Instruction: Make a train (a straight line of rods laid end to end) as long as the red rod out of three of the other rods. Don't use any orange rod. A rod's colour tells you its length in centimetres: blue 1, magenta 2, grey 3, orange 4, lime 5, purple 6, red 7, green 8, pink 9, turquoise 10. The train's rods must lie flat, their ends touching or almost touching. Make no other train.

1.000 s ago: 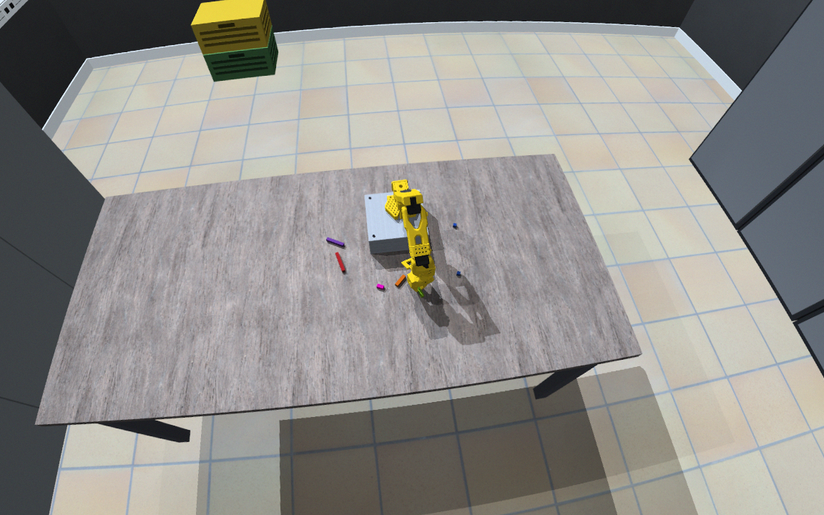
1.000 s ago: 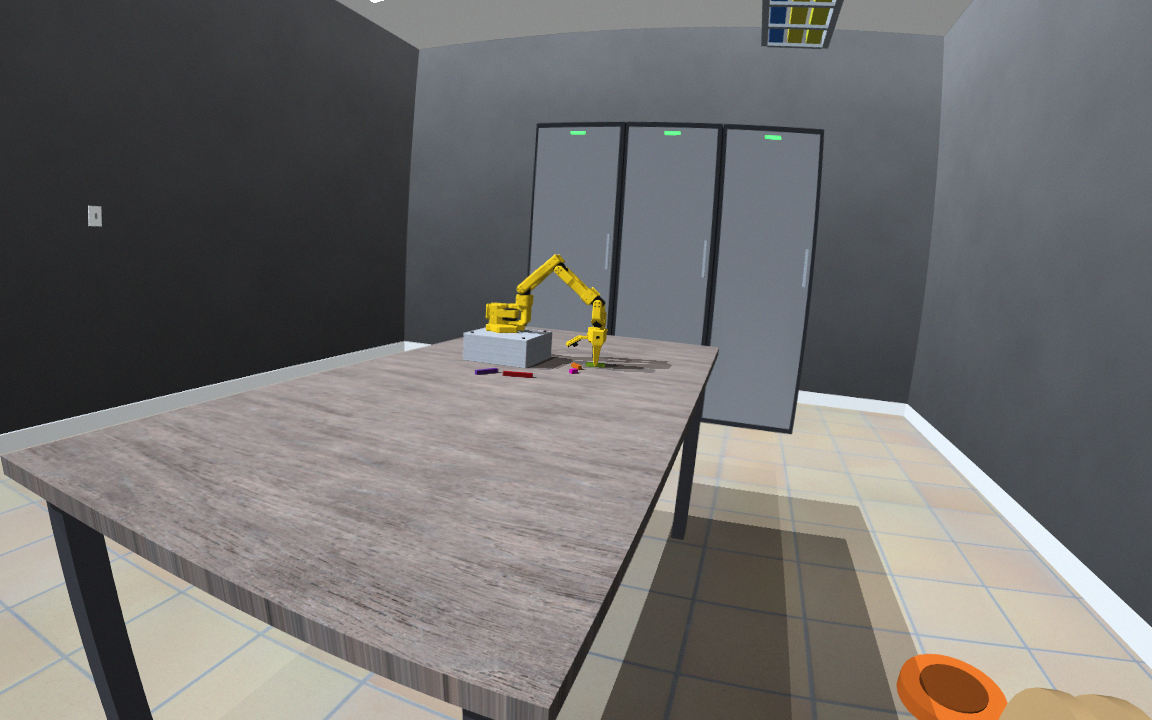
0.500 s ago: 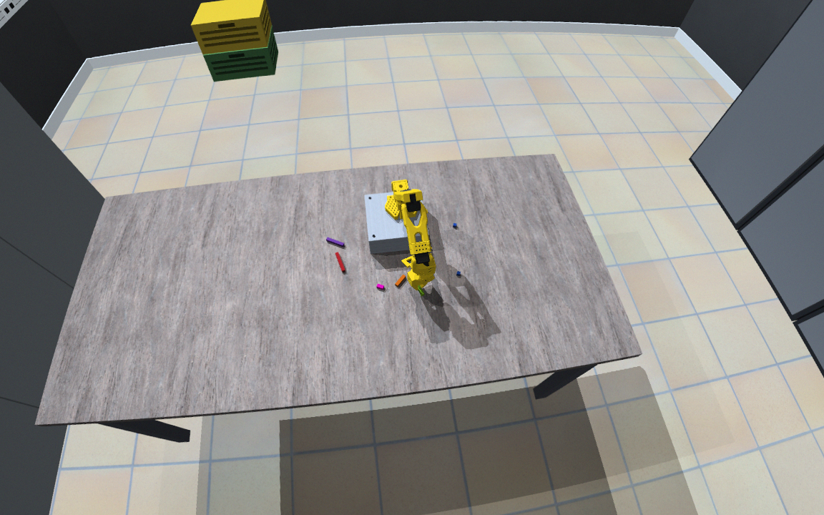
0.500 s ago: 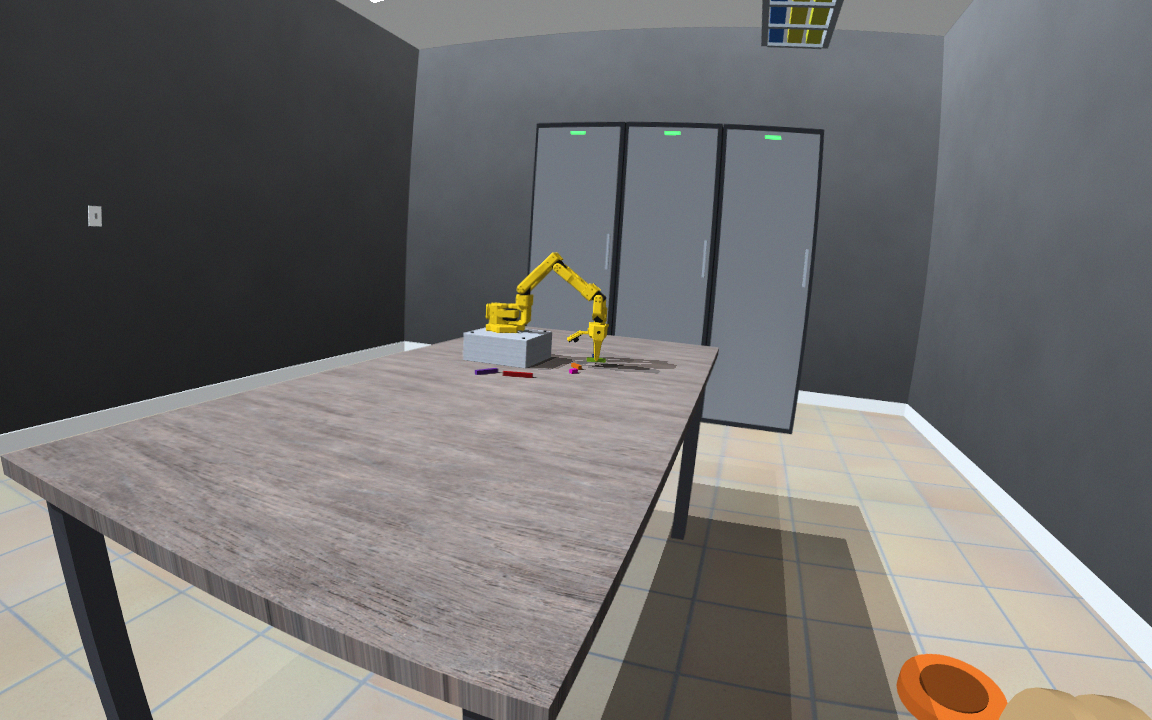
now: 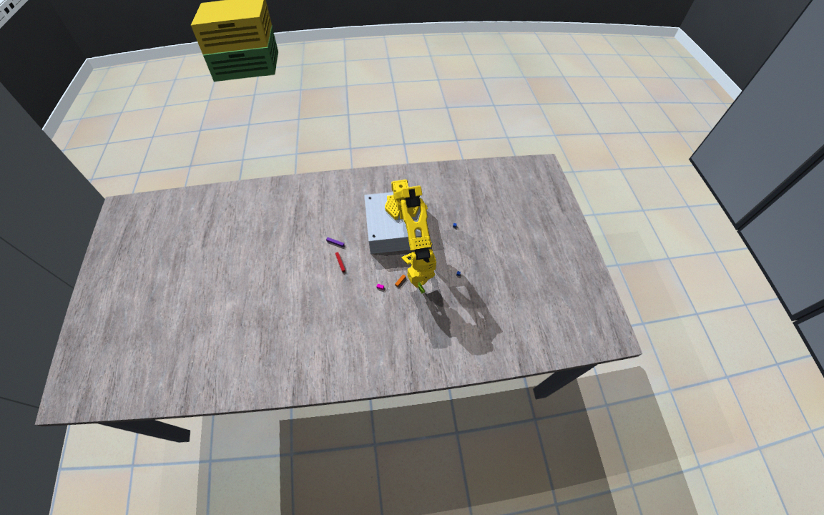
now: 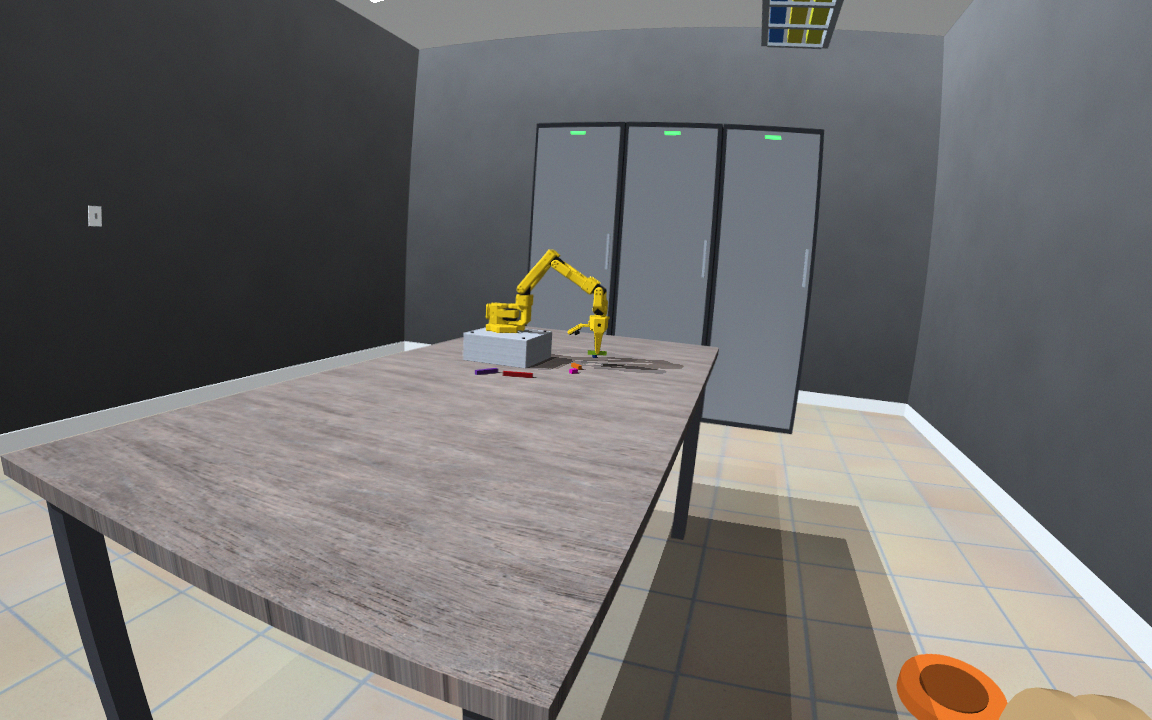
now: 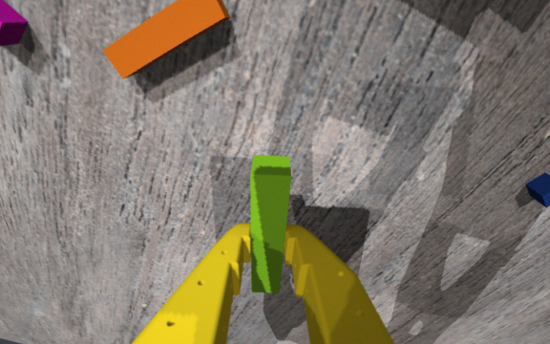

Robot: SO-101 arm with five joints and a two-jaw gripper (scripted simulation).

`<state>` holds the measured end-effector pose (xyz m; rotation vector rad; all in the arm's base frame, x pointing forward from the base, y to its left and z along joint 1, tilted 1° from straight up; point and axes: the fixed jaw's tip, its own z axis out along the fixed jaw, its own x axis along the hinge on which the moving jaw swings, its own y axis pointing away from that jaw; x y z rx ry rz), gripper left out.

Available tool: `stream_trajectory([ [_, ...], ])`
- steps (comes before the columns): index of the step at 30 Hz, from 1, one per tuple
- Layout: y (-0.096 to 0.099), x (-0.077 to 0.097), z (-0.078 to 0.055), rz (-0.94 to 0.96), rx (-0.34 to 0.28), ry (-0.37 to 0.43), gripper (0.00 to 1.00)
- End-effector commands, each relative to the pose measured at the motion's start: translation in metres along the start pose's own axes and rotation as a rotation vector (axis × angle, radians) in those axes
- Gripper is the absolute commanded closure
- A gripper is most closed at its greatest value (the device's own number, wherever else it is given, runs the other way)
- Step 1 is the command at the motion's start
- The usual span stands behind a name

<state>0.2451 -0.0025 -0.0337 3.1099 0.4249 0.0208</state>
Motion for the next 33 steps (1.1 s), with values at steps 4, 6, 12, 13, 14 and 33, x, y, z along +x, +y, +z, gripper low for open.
stream_trajectory([
  [4, -0.004, -0.002, -0.002, -0.004, 0.004, -0.009, 1.00],
  [6, -0.005, -0.002, -0.002, -0.009, 0.004, -0.009, 1.00],
  [12, -0.021, 0.000, -0.002, -0.048, 0.004, -0.009, 1.00],
  [13, -0.025, 0.000, -0.002, -0.059, 0.004, -0.009, 1.00],
  [14, -0.030, 0.000, -0.002, -0.071, 0.004, -0.010, 1.00],
  [33, -0.151, -0.029, 0.002, -0.401, 0.006, -0.015, 1.00],
])
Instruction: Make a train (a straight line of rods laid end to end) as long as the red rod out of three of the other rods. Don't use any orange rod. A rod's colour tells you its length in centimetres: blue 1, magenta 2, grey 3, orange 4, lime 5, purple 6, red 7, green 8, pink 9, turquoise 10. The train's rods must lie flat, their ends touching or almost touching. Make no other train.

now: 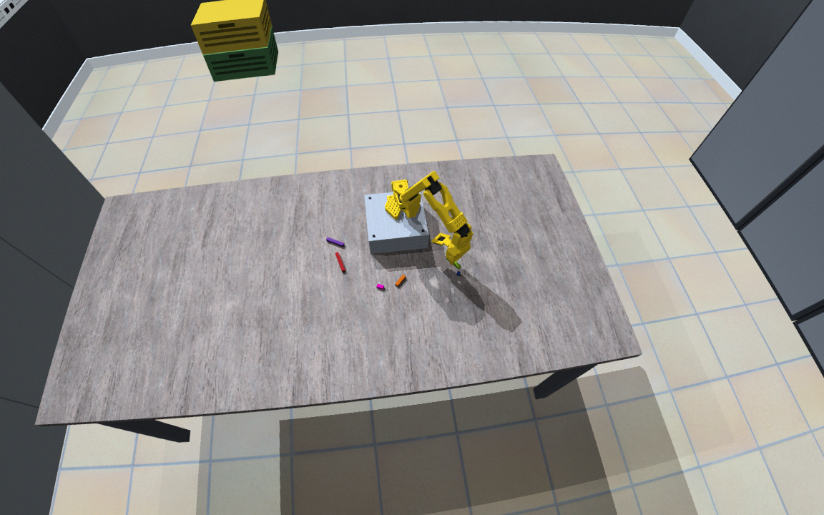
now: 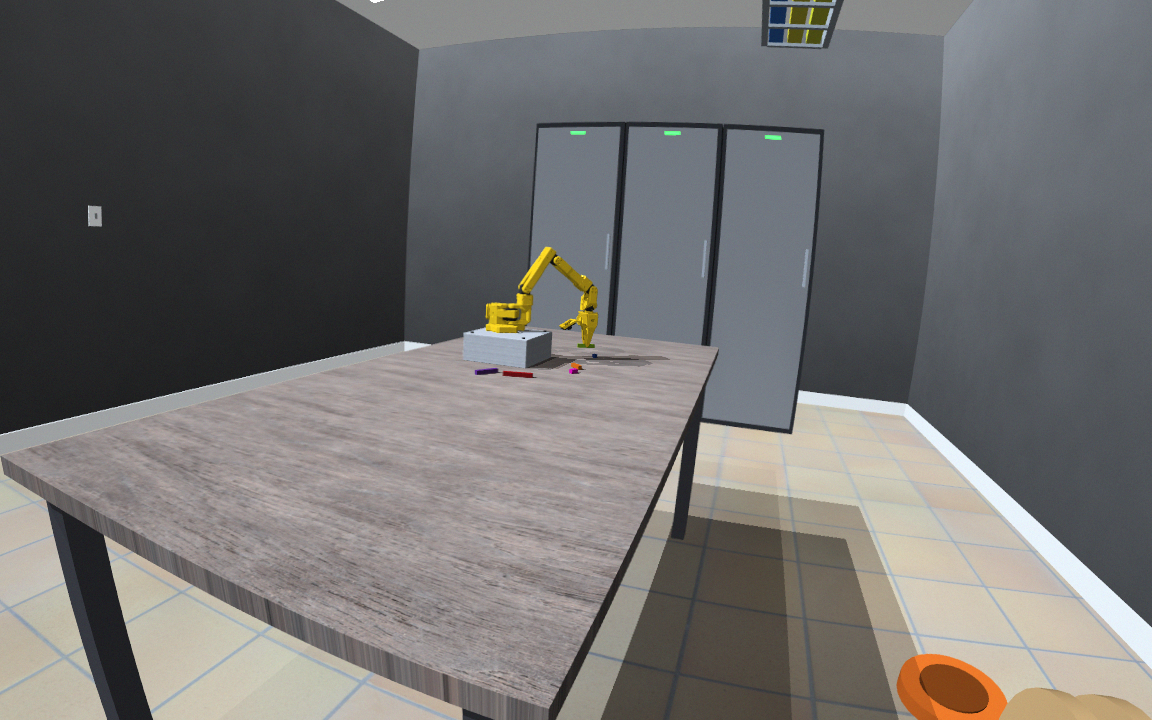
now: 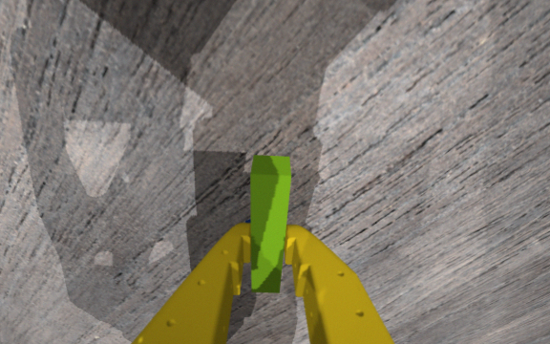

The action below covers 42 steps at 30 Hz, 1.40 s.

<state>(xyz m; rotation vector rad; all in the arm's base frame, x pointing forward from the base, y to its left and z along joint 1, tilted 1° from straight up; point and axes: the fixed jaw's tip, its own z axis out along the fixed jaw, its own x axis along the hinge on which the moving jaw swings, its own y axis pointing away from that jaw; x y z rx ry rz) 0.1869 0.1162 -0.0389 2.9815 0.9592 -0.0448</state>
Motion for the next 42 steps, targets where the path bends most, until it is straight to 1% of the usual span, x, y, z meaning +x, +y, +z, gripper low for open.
stream_trajectory([
  [1, -0.021, 0.003, -0.002, -0.050, -0.001, 0.027, 1.00],
  [5, -0.056, -0.006, -0.001, -0.148, -0.003, 0.025, 1.00],
  [9, -0.086, -0.019, 0.001, -0.240, -0.005, 0.023, 1.00],
  [12, -0.104, -0.030, 0.002, -0.300, -0.007, 0.022, 1.00],
  [16, -0.122, -0.044, 0.003, -0.366, -0.009, 0.021, 1.00],
  [18, -0.122, -0.044, 0.003, -0.366, -0.009, 0.021, 1.00],
  [22, -0.133, -0.054, 0.004, -0.412, -0.011, 0.020, 1.00],
  [27, -0.140, -0.062, 0.004, -0.442, -0.012, 0.020, 1.00],
  [35, -0.142, -0.063, 0.004, -0.449, -0.012, 0.019, 1.00],
  [36, -0.144, -0.067, 0.001, -0.458, -0.008, 0.028, 1.00],
  [42, -0.144, -0.067, 0.001, -0.458, -0.008, 0.028, 1.00],
])
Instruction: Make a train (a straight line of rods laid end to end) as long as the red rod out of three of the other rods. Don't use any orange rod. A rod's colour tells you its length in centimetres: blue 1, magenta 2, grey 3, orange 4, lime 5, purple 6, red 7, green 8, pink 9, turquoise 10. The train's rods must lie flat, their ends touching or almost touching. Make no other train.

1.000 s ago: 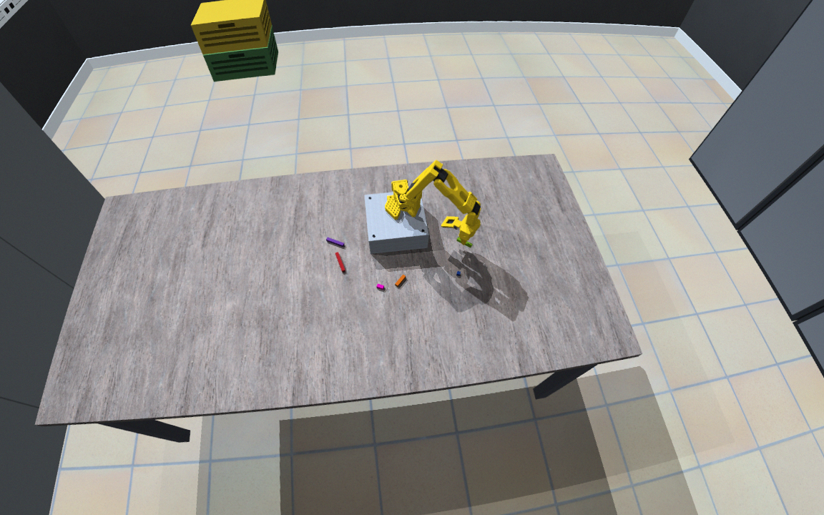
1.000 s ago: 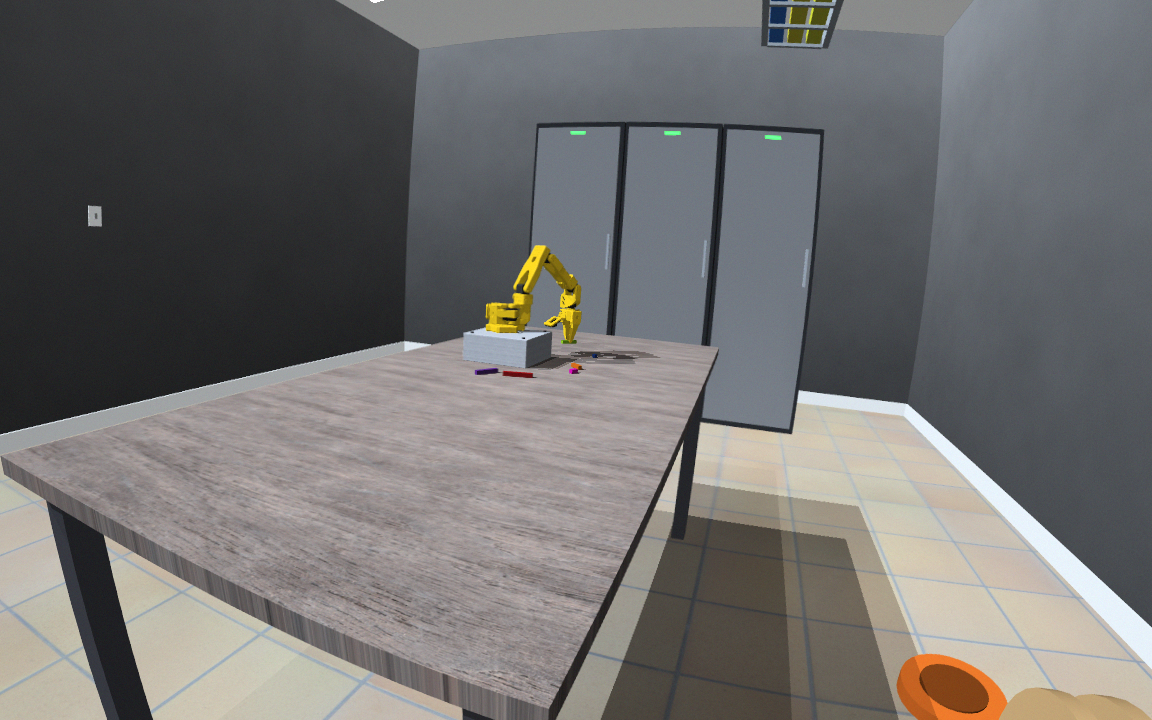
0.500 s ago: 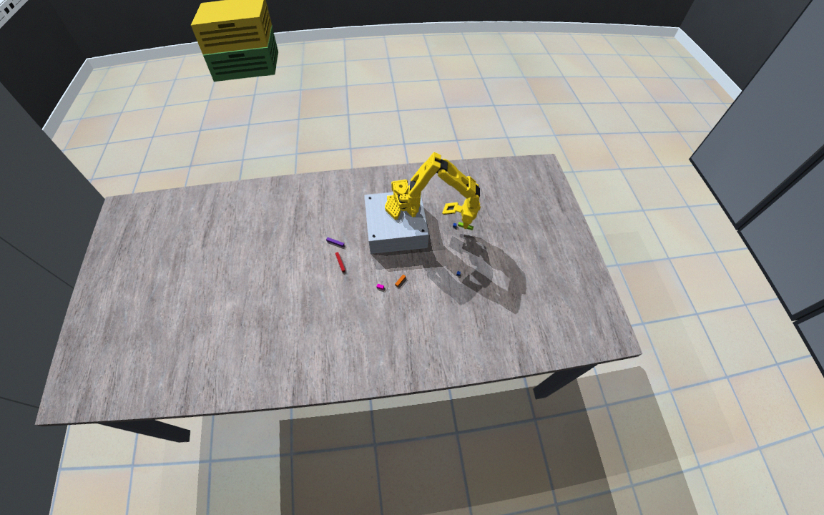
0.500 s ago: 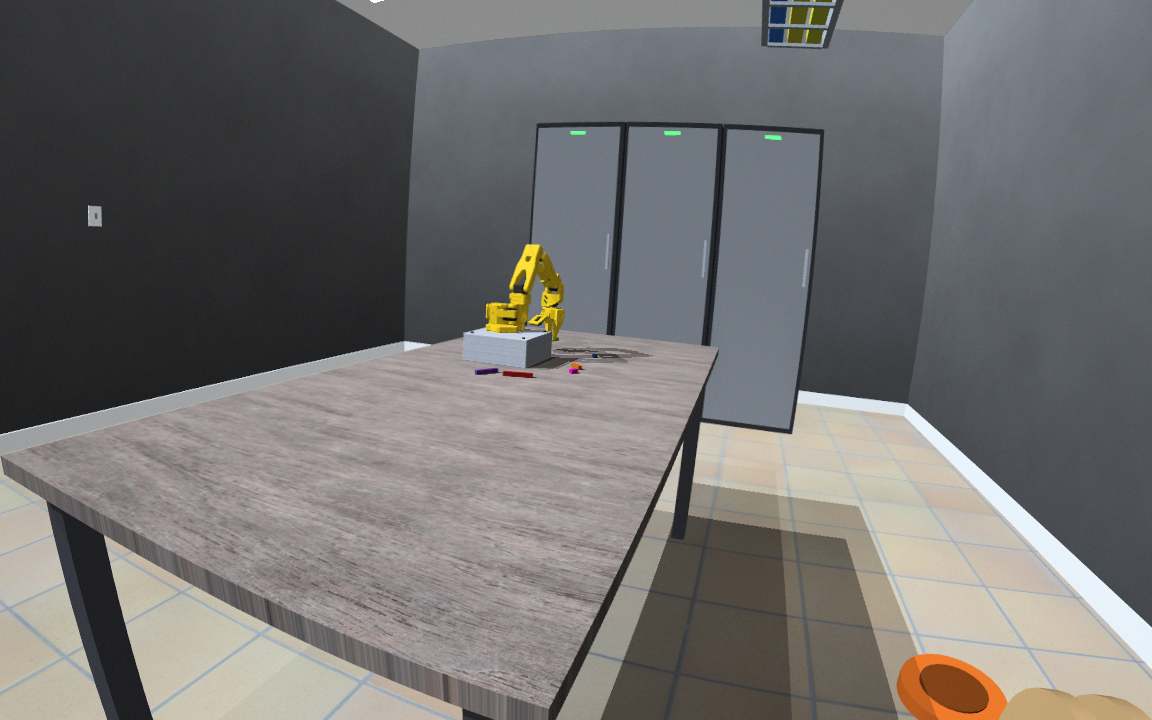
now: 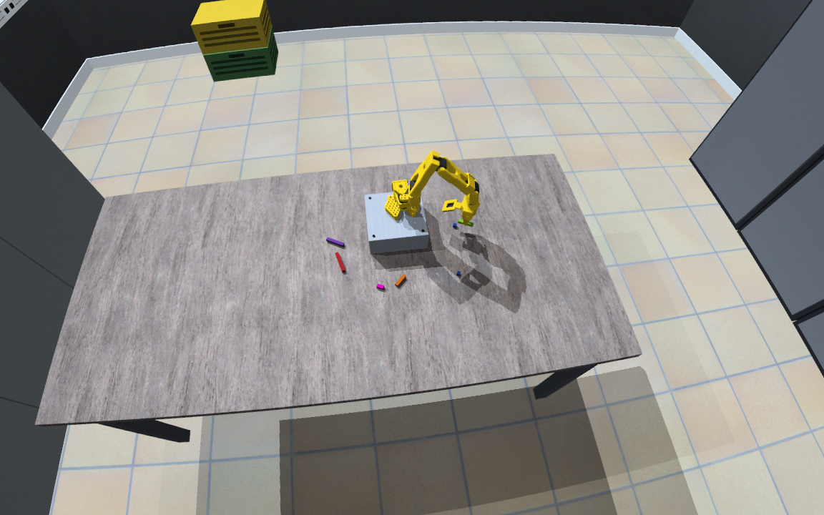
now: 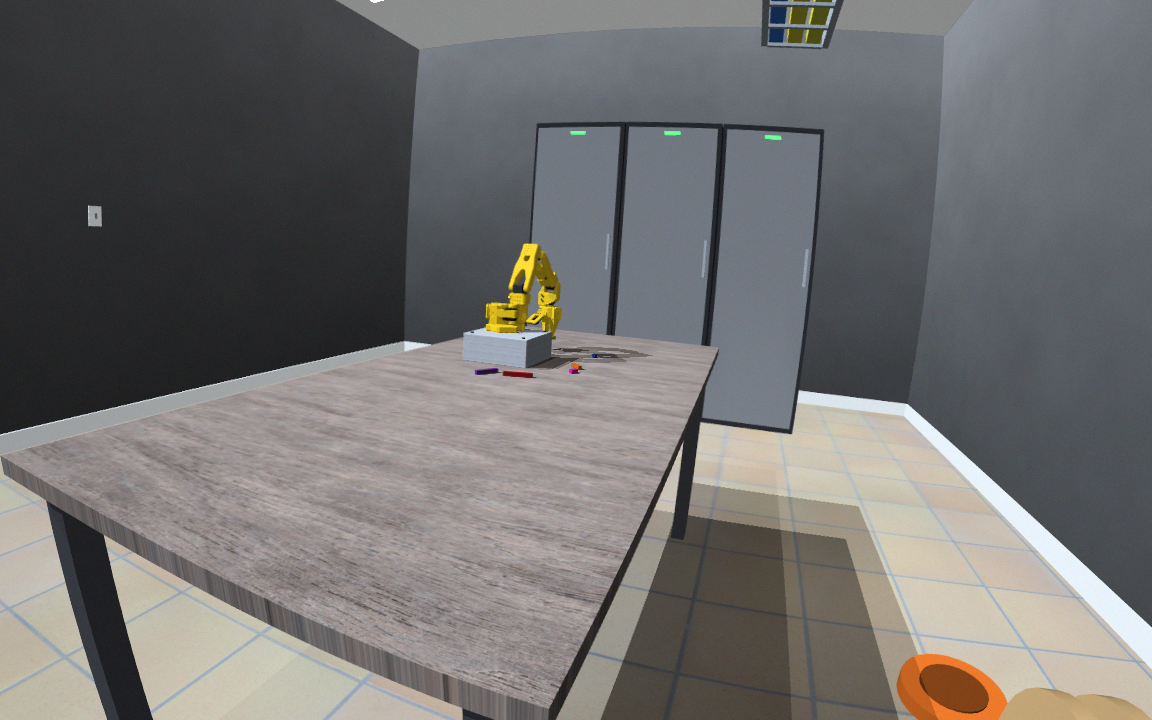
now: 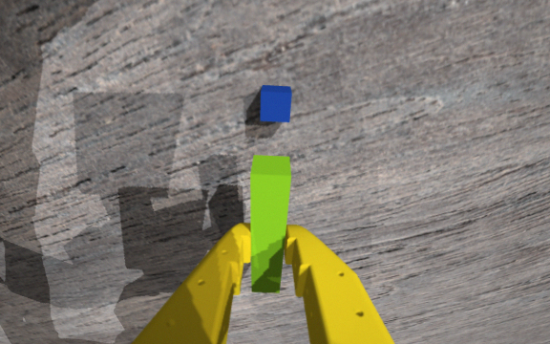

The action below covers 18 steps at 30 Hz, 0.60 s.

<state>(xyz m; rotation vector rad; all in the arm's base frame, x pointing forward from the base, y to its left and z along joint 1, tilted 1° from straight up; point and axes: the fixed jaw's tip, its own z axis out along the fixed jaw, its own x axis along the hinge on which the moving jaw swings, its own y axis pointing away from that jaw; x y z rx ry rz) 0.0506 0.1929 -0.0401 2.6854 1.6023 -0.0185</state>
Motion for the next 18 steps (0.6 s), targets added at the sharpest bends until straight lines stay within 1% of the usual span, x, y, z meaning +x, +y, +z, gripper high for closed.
stream_trajectory([
  [1, -0.0026, 0.0004, -0.0019, -0.005, 0.006, 0.016, 1.00],
  [13, -0.0026, 0.0004, -0.0018, -0.005, 0.006, 0.016, 1.00],
  [18, -0.0027, 0.0005, 0.0005, -0.005, 0.006, 0.016, 1.00],
])
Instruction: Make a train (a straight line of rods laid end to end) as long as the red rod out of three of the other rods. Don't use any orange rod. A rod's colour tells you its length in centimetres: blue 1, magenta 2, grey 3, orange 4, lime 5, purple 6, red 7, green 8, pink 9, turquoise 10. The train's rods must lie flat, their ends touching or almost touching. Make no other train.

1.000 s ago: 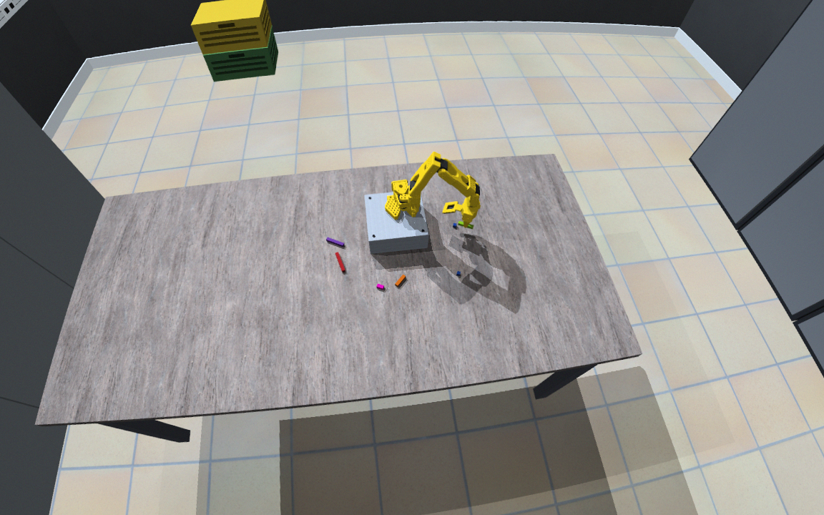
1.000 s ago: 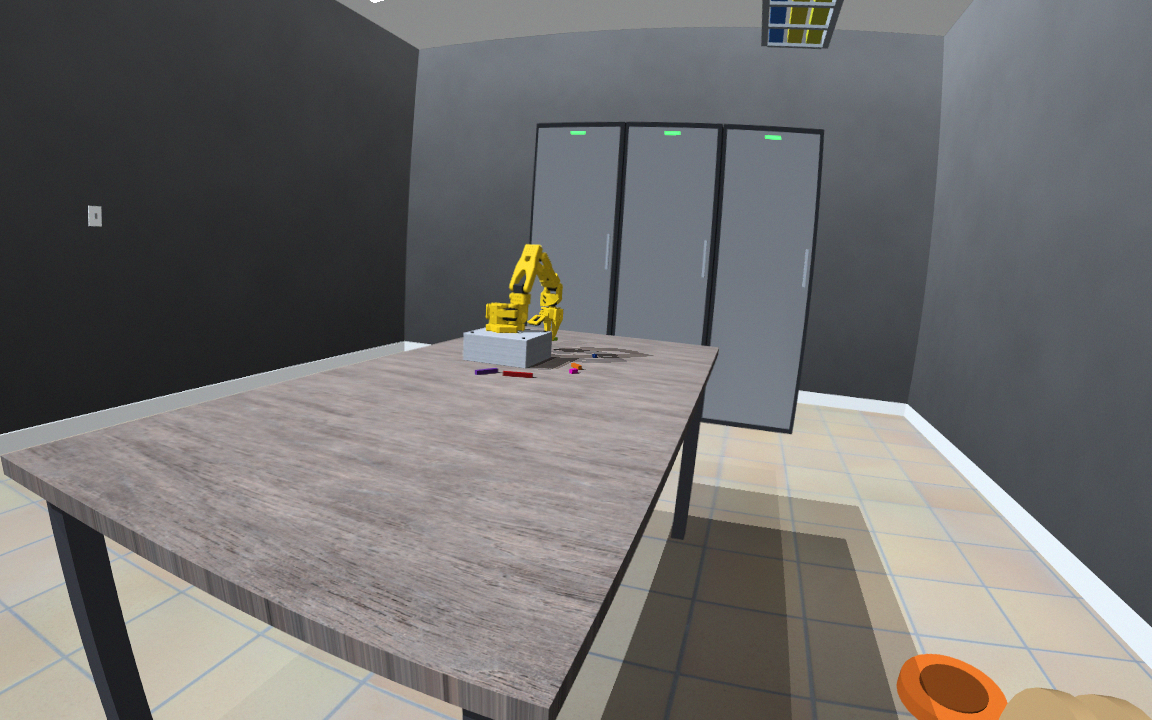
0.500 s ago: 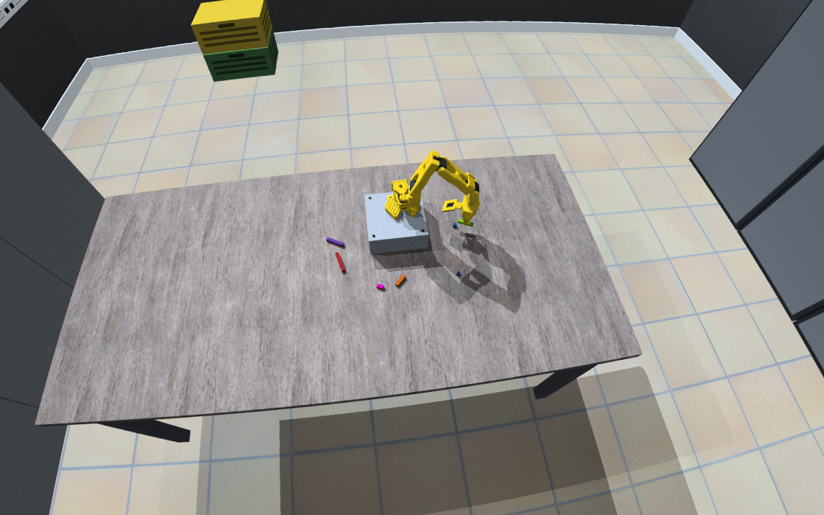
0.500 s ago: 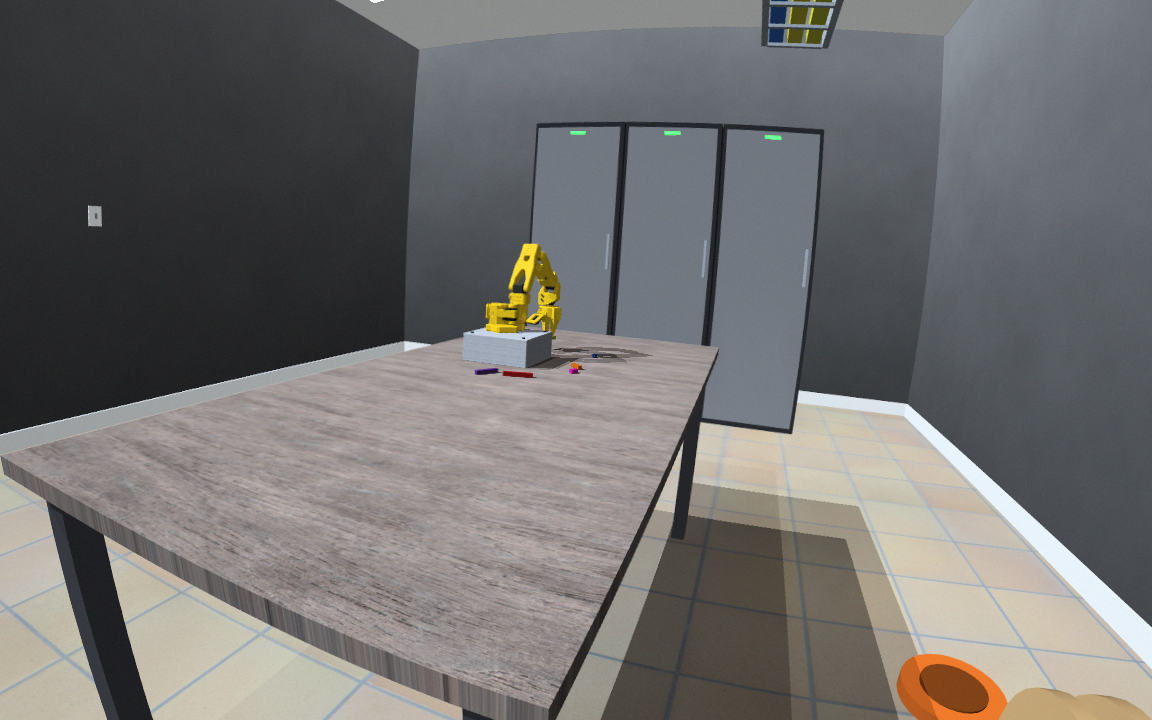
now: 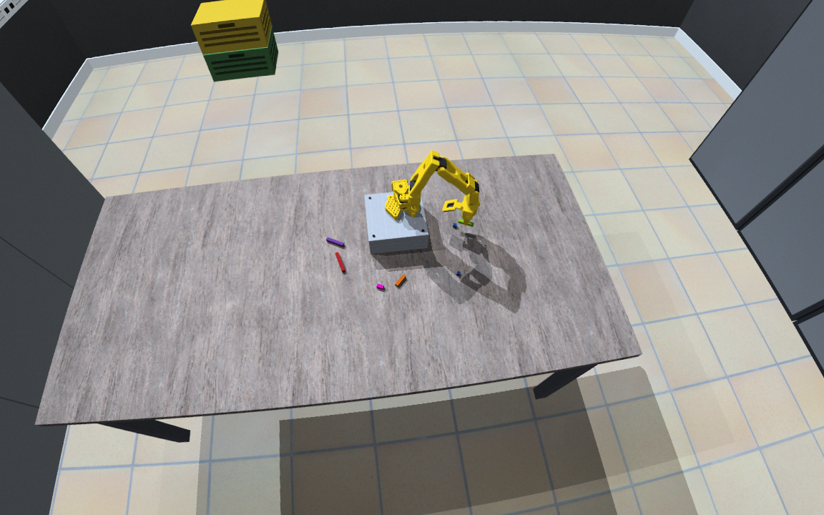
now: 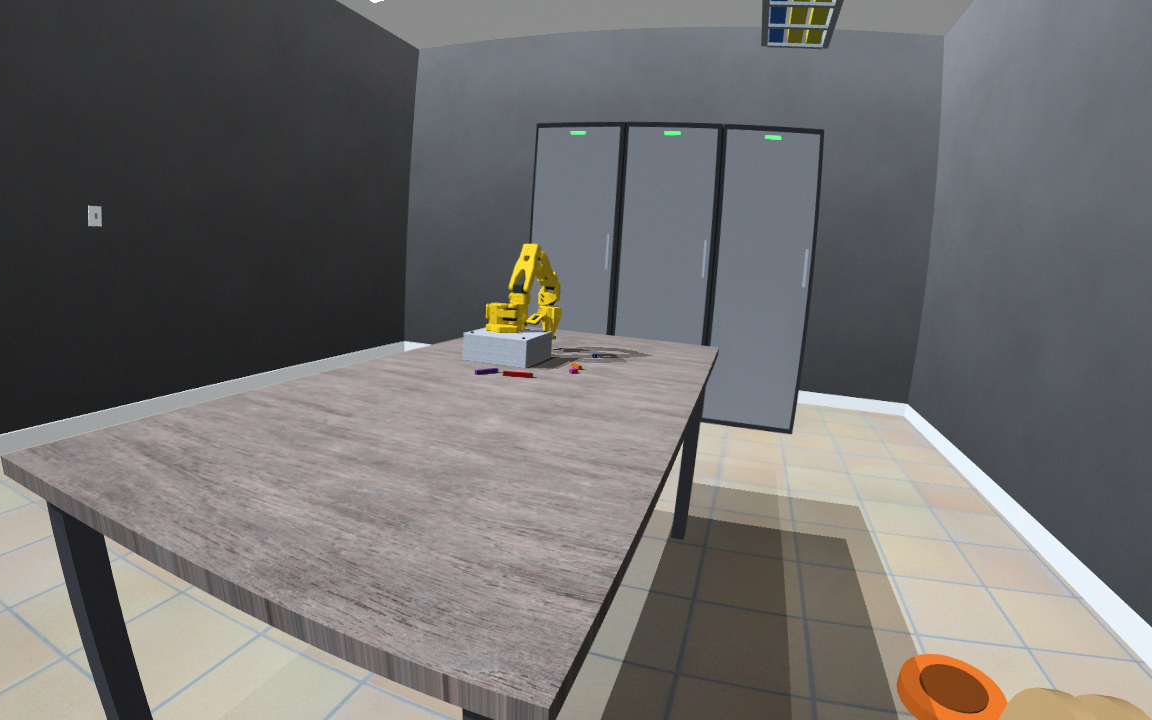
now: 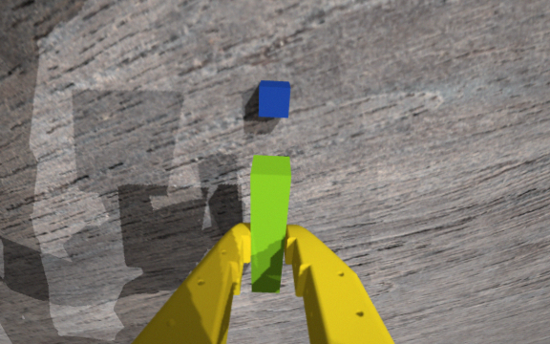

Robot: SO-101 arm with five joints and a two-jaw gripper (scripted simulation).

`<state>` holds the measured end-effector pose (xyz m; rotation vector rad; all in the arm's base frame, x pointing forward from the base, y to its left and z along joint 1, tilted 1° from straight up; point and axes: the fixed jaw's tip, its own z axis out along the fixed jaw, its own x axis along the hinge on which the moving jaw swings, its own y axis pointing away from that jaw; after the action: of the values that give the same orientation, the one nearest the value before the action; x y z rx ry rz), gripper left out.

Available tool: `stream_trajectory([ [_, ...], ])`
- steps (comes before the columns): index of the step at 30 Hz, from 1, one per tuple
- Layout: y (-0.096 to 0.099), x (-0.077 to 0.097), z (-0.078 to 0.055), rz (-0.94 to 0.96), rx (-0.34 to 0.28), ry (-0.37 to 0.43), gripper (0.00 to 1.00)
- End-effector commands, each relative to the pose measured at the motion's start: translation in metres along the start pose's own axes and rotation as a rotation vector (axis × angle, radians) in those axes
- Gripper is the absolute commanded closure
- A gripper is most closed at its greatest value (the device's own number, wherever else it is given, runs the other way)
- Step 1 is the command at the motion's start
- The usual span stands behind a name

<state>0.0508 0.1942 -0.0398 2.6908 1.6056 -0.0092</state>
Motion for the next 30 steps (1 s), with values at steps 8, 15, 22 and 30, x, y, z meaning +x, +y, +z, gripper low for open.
stream_trajectory([
  [8, -0.002, -0.001, 0.008, -0.005, 0.003, 0.007, 1.00],
  [15, -0.002, -0.001, 0.015, -0.005, 0.003, 0.007, 1.00],
  [22, -0.002, -0.001, 0.018, -0.005, 0.003, 0.007, 1.00],
  [30, -0.001, -0.004, 0.023, -0.005, -0.003, -0.016, 1.00],
])
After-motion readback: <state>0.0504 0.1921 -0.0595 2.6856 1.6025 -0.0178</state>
